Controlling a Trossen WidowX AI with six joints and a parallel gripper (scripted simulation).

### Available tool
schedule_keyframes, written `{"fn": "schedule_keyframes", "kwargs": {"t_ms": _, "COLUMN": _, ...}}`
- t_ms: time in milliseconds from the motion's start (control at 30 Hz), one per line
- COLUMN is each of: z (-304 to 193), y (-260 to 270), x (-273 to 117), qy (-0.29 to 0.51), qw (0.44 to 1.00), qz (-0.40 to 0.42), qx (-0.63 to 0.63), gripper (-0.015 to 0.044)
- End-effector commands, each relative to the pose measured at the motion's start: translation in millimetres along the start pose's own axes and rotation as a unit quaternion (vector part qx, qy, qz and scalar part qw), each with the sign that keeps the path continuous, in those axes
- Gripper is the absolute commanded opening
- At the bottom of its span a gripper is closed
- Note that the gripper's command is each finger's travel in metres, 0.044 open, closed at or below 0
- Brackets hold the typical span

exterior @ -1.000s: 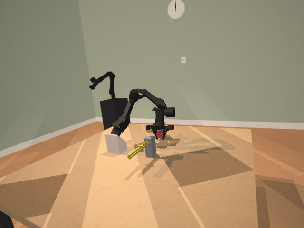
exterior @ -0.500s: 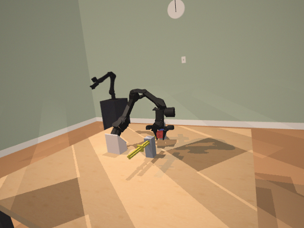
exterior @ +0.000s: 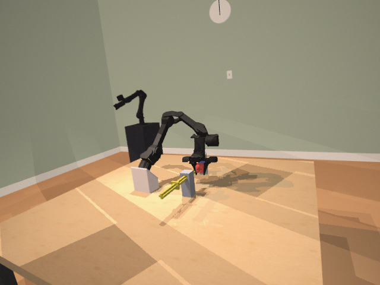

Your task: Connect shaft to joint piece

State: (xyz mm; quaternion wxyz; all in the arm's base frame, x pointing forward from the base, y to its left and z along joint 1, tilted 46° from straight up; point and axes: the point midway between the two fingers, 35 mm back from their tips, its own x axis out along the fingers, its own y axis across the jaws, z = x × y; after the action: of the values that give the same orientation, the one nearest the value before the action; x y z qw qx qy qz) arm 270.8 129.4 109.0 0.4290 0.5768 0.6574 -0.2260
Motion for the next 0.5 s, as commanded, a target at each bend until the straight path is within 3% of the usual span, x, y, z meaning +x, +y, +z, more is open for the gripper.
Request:
{"fn": "schedule_keyframes", "kwargs": {"t_ms": 0, "z": 0.0, "y": 0.0, "x": 0.0, "qy": 0.0, "qw": 1.0, "qz": 0.0, "qx": 0.0, "gripper": 0.0252}}
{"fn": "schedule_keyframes", "kwargs": {"t_ms": 233, "z": 0.0, "y": 0.0, "x": 0.0, "qy": 0.0, "qw": 1.0, "qz": 0.0, "qx": 0.0, "gripper": 0.0436}}
{"fn": "schedule_keyframes", "kwargs": {"t_ms": 467, "z": 0.0, "y": 0.0, "x": 0.0, "qy": 0.0, "qw": 1.0, "qz": 0.0, "qx": 0.0, "gripper": 0.044}}
